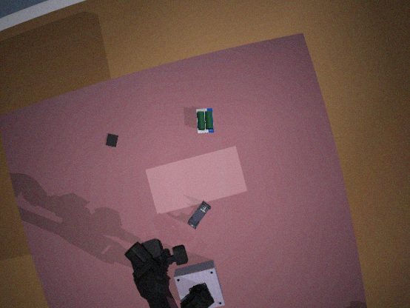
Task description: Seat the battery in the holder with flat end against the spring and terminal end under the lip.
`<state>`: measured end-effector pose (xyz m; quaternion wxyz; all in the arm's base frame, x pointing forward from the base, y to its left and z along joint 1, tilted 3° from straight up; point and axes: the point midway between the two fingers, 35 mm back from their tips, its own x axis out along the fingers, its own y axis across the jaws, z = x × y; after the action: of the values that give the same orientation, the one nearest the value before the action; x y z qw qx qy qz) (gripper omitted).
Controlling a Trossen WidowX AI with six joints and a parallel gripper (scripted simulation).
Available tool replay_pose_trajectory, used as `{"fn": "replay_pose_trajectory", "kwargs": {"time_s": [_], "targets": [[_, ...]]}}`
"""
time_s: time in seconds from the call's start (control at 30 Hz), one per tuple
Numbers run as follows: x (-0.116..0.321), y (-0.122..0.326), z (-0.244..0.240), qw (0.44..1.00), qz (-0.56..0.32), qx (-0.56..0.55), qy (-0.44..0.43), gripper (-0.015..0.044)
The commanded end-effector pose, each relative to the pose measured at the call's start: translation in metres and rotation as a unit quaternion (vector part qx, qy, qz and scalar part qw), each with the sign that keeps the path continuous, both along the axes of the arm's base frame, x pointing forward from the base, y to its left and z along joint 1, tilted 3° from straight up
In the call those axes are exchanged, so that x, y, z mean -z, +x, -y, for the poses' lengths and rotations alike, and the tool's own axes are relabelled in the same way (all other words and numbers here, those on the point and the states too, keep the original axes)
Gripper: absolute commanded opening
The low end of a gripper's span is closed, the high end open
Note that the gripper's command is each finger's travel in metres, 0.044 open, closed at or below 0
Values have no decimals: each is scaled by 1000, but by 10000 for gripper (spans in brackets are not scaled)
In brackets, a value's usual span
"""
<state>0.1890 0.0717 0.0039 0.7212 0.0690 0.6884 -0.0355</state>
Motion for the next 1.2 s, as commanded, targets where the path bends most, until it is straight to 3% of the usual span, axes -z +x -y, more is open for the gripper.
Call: {"fn": "replay_pose_trajectory", "kwargs": {"time_s": [0.0,0.73,1.03,1.17], "targets": [[0,2,-6,1000,-1,1,-1,0],[-3,3,-36,1000,-1,0,3,0],[-75,1,-38,1000,0,1,1,0],[-81,0,-38,1000,0,1,1,0]]}}
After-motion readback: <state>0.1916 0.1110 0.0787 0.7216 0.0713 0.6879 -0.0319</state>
